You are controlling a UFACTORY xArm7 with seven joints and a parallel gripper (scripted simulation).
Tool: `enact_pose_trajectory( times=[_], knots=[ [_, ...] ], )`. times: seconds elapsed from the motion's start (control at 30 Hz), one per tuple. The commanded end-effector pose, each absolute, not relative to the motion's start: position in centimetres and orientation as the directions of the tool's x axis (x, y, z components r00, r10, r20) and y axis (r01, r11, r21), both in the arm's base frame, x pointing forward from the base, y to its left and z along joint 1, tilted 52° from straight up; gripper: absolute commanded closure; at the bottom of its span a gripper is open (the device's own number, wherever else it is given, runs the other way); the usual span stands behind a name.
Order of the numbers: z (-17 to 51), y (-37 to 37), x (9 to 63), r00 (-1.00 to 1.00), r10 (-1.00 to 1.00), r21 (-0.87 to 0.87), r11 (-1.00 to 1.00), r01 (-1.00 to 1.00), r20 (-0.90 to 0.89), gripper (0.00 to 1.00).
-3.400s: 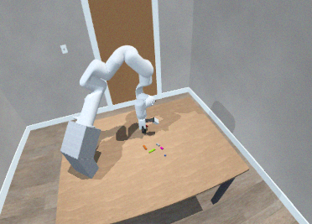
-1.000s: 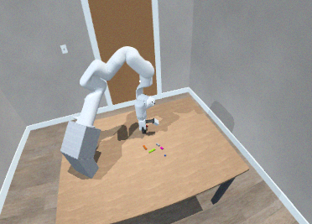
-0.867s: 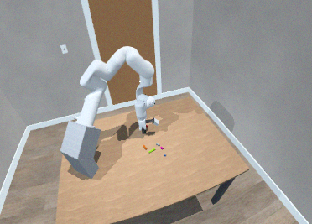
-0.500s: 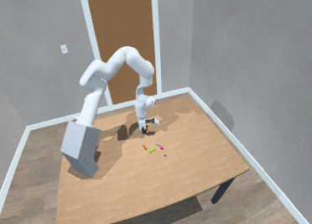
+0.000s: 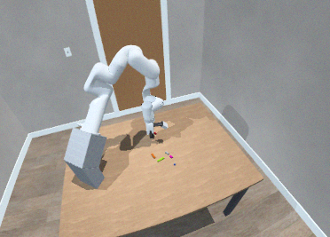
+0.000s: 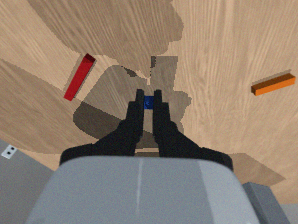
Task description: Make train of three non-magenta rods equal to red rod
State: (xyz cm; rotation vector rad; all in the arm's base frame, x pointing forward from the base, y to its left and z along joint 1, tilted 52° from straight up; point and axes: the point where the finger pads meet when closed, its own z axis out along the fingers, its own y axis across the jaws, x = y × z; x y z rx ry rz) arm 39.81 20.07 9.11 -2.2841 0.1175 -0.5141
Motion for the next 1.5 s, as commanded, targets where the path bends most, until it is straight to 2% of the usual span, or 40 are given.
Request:
enact_pose_trajectory(
  times=[0.0,0.57,0.73,0.87,1.47],
  knots=[
    [11.6,17.6,38.2,0.916,-0.239,-0.721,-0.690,0.073,0.322,0.96],
    [13.1,15.8,37.3,0.916,-0.241,-0.722,-0.689,0.070,0.320,0.96],
    [12.2,14.0,38.7,0.916,-0.315,-0.753,-0.658,-0.024,0.246,0.96],
    [9.9,11.2,40.2,0.903,-0.414,-0.780,-0.601,-0.173,0.119,0.96],
    [9.7,11.4,40.4,0.902,-0.415,-0.781,-0.600,-0.175,0.117,0.96]
  ],
)
